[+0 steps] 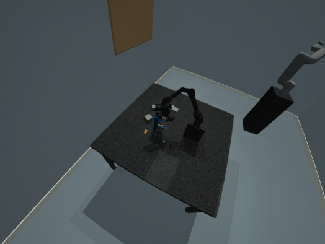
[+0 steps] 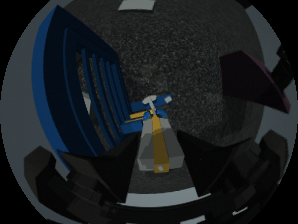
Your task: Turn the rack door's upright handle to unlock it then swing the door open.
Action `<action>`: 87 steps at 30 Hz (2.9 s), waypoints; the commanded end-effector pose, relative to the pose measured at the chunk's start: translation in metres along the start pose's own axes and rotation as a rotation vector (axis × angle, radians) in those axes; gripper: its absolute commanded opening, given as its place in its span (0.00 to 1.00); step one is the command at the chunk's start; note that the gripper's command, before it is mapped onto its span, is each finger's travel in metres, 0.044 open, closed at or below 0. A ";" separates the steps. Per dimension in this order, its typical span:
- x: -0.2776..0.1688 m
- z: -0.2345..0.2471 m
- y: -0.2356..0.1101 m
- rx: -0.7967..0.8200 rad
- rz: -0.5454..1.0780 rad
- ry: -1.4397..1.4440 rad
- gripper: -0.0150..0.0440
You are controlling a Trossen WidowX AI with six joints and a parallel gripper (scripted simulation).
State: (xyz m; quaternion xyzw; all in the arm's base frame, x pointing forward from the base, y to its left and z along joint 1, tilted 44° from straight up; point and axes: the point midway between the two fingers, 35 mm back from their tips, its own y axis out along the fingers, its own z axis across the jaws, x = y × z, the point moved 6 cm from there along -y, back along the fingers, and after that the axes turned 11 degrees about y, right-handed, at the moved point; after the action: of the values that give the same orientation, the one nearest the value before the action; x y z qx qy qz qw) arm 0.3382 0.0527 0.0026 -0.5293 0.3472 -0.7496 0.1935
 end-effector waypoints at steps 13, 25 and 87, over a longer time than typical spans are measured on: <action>0.000 0.000 0.001 0.001 -0.003 0.005 0.49; 0.000 0.000 0.001 0.001 -0.003 0.005 0.35; 0.083 -0.051 0.001 -0.006 -0.006 -0.987 0.28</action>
State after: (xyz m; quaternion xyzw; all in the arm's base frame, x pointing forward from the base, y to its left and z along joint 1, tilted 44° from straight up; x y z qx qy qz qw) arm 0.2636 0.0171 0.0435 -0.8110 0.2261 -0.4291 0.3272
